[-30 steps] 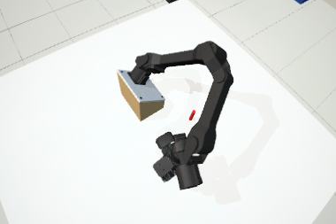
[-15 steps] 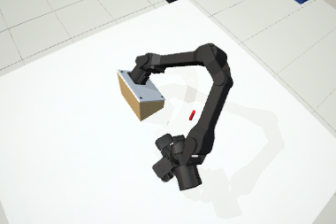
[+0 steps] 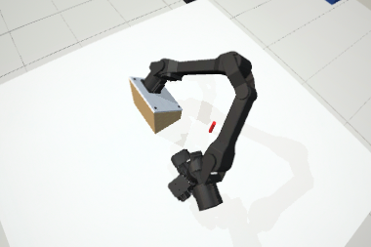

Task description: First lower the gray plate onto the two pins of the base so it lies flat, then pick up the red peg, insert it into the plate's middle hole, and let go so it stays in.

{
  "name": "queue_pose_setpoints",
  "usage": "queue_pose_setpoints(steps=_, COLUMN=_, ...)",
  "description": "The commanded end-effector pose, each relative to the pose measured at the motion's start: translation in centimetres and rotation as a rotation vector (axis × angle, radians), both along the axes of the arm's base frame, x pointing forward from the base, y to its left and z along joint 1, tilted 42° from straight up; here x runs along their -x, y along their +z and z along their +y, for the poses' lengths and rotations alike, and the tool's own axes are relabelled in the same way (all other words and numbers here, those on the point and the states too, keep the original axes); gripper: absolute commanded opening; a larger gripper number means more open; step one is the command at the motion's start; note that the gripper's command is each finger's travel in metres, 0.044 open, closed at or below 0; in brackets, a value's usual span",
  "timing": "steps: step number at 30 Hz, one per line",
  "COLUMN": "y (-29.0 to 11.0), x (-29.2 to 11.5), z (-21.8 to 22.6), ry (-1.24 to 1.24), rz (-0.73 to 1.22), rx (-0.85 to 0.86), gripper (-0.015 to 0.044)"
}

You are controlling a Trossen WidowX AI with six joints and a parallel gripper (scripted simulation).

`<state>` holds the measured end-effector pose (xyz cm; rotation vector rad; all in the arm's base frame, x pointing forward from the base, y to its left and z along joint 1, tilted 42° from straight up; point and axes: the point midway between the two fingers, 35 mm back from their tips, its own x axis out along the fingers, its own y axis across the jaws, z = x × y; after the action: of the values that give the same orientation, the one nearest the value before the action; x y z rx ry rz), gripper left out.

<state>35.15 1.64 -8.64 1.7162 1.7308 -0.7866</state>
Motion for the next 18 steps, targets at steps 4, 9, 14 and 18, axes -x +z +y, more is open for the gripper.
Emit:
queue_pose_setpoints(steps=4, y=-0.72, x=0.15, z=0.75, ry=-0.005, rz=0.007, rx=-0.006, gripper=0.0)
queue_pose_setpoints(steps=9, y=-0.44, x=0.05, z=0.42, ry=0.001, rz=0.001, rx=-0.001, gripper=0.0)
queue_pose_setpoints(steps=14, y=-0.44, x=0.05, z=0.42, ry=0.001, rz=0.001, rx=-0.001, gripper=0.0079)
queue_pose_setpoints(steps=18, y=-0.44, x=0.05, z=0.42, ry=0.001, rz=0.001, rx=-0.001, gripper=0.0184)
